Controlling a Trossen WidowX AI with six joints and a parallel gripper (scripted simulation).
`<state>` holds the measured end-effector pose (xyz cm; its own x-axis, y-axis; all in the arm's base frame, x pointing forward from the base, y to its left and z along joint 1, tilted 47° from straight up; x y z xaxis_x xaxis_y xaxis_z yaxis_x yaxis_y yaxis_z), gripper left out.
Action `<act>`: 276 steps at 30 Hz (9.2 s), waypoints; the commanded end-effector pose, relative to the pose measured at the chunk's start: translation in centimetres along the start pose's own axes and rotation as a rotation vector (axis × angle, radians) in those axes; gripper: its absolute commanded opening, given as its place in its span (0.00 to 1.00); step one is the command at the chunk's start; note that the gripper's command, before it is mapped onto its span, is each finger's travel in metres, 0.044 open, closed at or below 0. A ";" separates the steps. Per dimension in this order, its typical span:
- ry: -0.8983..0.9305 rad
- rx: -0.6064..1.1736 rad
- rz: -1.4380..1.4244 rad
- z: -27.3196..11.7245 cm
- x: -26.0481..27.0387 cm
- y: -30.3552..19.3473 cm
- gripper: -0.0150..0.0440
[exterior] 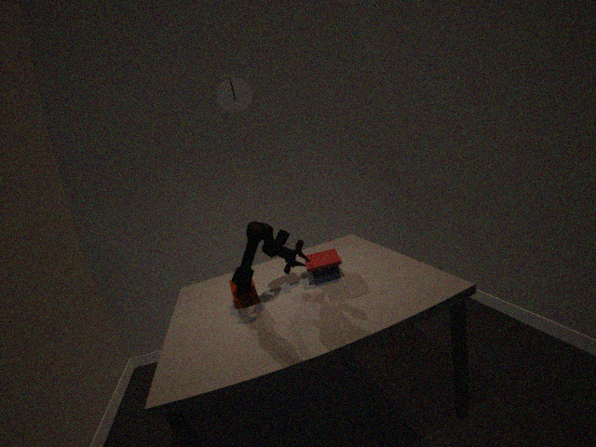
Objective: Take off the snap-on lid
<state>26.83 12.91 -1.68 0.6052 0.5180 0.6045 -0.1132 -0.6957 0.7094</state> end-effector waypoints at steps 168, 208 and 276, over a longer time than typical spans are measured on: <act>0.007 0.004 0.000 -1.9 3.6 0.0 0.25; 0.007 0.005 0.001 -4.3 8.4 -0.1 0.25; 0.005 0.006 -0.001 -8.2 12.5 3.4 0.25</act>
<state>27.69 21.48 10.77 0.6038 0.5208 0.6035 -0.1086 -0.6962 0.7096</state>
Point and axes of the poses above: the point midway between the two fingers, 35 mm back from their tips, its own z axis out along the fingers, its own x axis across the jaws, y = z × x, the point moved 7 cm from there along -z, back along the fingers, and after that the axes turned 1 degree about z, right-handed, at the moved point
